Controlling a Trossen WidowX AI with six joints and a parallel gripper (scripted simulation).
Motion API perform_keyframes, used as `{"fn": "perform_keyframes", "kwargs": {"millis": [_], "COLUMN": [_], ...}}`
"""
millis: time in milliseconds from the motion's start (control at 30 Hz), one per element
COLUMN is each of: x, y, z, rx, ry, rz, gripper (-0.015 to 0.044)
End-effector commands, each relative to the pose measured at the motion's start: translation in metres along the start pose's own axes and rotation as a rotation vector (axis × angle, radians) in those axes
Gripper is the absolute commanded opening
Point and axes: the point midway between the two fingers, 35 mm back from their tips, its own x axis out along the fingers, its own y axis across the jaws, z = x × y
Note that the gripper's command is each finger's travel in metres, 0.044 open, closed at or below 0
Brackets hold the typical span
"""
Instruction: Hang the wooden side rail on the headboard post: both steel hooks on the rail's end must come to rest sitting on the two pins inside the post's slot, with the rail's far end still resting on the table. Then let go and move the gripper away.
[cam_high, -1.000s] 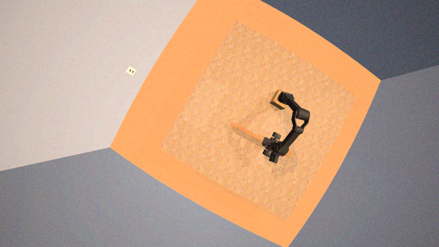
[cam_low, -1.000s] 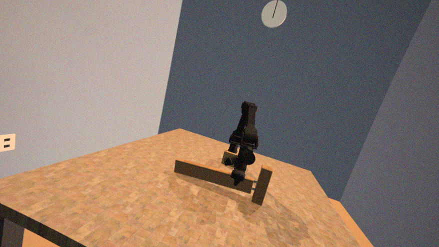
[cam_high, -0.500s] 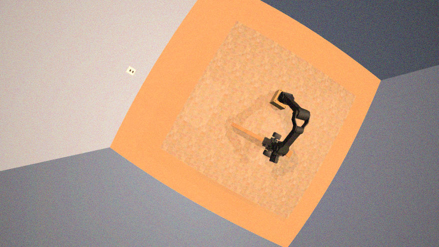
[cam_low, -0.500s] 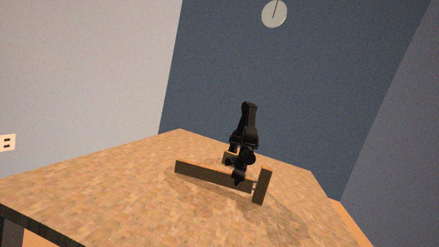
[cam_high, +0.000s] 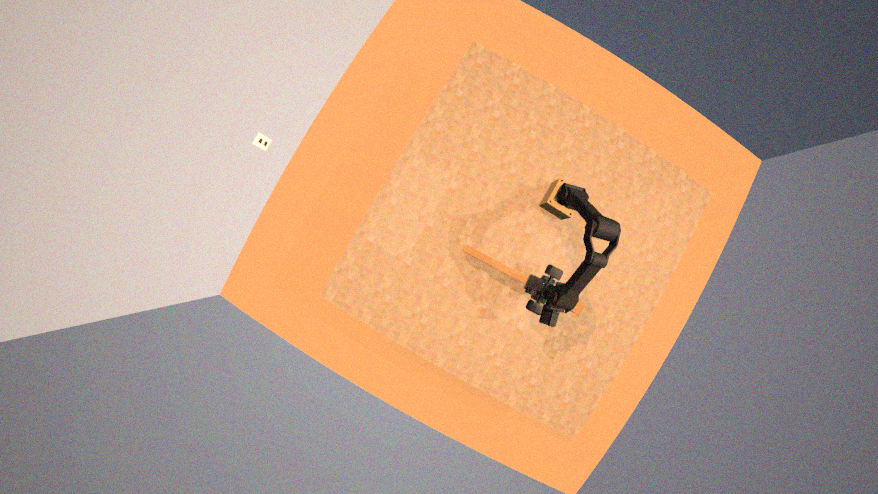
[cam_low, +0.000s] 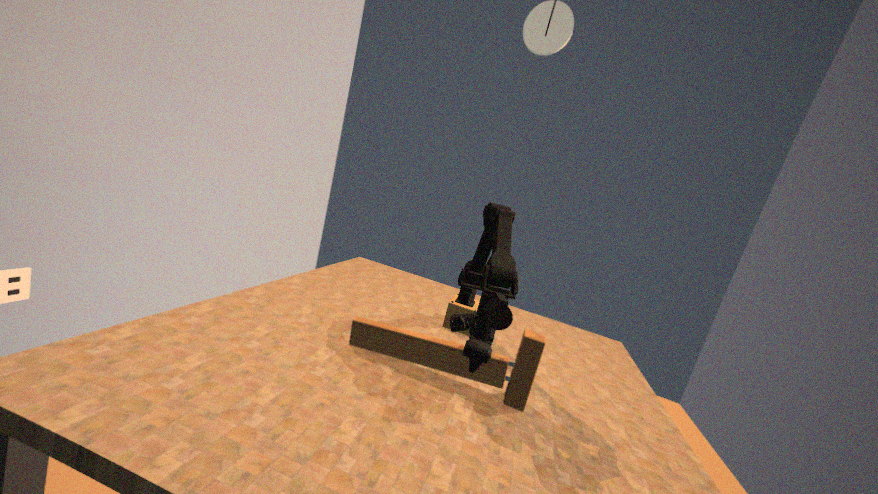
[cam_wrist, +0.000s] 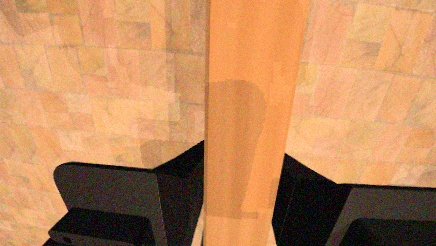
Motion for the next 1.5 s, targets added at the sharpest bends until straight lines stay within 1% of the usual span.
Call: {"fn": "perform_keyframes", "kwargs": {"millis": [0, 1467], "x": [-0.0008, -0.0028], "y": [0.0012, 0.0005], "z": [-0.0021, -0.0063], "rx": [-0.001, -0.001], "ry": [0.003, 0.004], "rz": [0.008, 0.007], "gripper": [0.0000, 0.0000]}}
